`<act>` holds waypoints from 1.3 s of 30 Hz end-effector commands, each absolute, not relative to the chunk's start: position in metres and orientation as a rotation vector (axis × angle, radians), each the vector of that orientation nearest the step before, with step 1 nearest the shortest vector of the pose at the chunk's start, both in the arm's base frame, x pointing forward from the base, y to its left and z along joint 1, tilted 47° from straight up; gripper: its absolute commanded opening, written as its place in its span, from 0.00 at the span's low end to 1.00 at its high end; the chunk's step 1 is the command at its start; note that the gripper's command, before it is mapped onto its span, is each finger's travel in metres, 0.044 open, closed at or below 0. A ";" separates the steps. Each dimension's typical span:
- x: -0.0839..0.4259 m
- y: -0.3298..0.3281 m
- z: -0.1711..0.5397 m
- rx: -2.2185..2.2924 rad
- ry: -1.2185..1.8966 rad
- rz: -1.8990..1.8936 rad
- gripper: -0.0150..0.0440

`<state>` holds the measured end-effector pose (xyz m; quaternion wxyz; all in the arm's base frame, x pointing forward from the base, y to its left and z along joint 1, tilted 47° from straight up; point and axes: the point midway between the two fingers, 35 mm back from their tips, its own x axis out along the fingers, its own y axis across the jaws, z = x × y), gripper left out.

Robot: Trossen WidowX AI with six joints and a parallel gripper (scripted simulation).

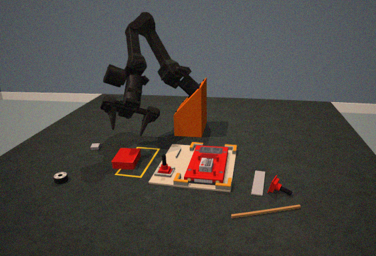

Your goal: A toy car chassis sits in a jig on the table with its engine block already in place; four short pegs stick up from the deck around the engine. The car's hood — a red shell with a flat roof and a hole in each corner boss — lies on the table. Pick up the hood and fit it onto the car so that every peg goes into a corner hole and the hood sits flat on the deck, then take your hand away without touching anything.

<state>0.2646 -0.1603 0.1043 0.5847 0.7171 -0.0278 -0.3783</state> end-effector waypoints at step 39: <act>0.299 -0.171 0.103 -0.653 1.520 -0.636 1.00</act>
